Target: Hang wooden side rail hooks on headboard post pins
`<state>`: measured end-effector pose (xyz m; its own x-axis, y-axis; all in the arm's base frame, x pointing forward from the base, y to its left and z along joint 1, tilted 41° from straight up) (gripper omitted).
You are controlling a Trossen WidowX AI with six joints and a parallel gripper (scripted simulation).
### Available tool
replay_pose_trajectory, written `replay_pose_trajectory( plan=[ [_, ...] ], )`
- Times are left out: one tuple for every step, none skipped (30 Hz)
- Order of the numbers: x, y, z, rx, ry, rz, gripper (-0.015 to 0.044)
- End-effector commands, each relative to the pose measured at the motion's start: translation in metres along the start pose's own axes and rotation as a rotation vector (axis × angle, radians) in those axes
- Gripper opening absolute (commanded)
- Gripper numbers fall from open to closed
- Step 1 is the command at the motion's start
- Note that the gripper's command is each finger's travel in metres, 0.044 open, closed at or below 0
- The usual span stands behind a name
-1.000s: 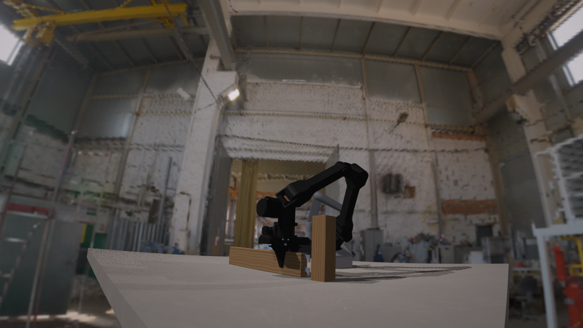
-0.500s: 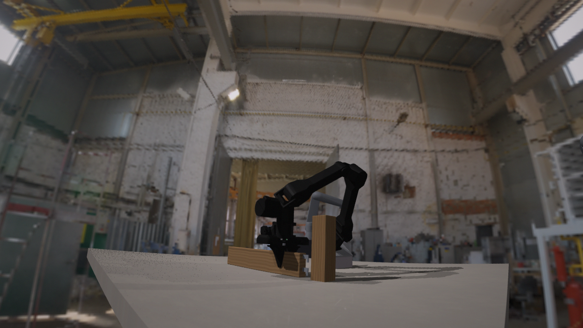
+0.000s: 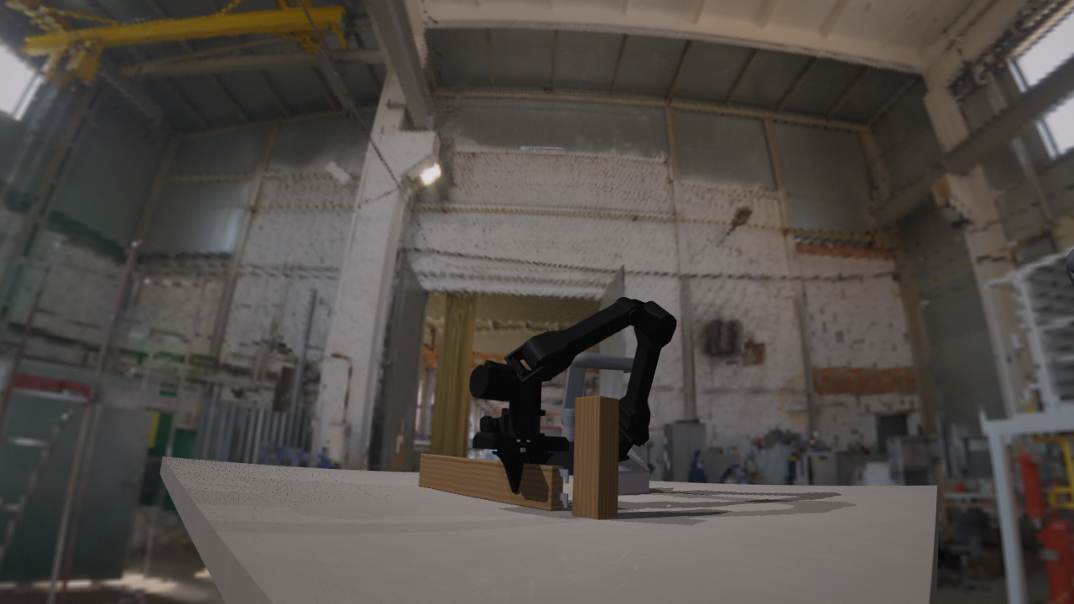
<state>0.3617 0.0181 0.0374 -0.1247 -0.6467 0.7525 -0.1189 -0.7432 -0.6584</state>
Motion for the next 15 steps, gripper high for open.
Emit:
replay_pose_trajectory(
  plan=[
    [0.0009,0.0000,-0.0001,0.013,0.004,0.002,0.0000],
    [0.0010,0.0000,-0.0001,0.013,0.004,0.002,0.0000],
    [0.0012,0.0000,-0.0001,0.013,0.004,0.002,0.0000],
    [0.0014,0.0000,-0.0001,0.013,0.004,0.002,0.0000],
    [0.0015,0.0000,-0.0001,0.013,0.004,0.002,0.0000],
    [0.0017,0.0000,-0.0001,0.013,0.004,0.002,0.0000],
    [0.0019,0.0000,-0.0001,0.013,0.004,0.002,0.0000],
    [0.0020,0.0000,-0.0001,0.013,0.004,0.002,0.0000],
    [0.0022,0.0000,-0.0001,0.013,0.004,0.002,0.0000],
    [0.0024,0.0000,-0.0001,0.013,0.004,0.002,0.0000],
    [0.0025,0.0000,-0.0001,0.013,0.004,0.002,0.0000],
    [0.0027,0.0000,-0.0001,0.013,0.004,0.002,0.0000],
    [0.0029,0.0000,-0.0001,0.013,0.004,0.002,0.0000],
    [0.0030,0.0000,-0.0001,0.013,0.004,0.002,0.0000],
    [0.0032,0.0000,-0.0001,0.013,0.004,0.002,0.0000]
  ],
)
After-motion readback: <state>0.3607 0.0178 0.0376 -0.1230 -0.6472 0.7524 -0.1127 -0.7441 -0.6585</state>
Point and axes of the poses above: the point midway between the two fingers, 35 mm back from their tips, its own x axis back along the fingers, its own z axis across the jaws, y = z × x, the point moved 1 cm from there along x, back along the fingers, and after that the axes turned 4 degrees about -x, right-handed, at the moved point
